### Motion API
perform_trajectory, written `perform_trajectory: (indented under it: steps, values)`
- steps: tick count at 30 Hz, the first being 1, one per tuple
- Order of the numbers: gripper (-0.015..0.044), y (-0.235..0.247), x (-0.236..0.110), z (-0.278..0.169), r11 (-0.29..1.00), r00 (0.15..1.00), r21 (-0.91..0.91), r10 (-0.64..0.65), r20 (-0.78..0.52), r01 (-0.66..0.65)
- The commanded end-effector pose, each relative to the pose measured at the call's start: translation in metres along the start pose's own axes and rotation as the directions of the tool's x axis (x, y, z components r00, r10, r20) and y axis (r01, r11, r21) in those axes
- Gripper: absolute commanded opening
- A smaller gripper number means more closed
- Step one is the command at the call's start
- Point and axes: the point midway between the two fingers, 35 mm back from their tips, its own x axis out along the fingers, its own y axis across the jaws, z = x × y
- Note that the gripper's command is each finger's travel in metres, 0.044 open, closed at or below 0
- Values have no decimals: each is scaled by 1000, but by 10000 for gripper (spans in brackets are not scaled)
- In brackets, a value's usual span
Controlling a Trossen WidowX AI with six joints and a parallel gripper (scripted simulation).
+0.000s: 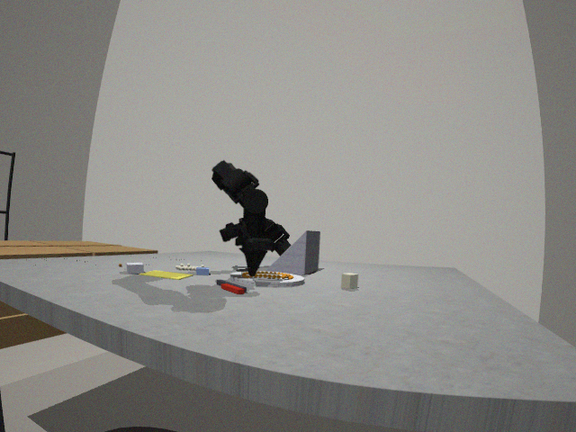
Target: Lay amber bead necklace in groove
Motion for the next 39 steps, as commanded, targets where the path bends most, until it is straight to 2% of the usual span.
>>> perform_trajectory:
  steps: [1, 30, 39]
  values:
    - [0, 0, 0, 0, 1000, 1000, 0, 0, 0, 0]
    - [0, 11, -6, 7, 1000, 1000, -4, -4, 4, 4]
    - [0, 11, 2, 7, 1000, 1000, -4, -4, 4, 4]
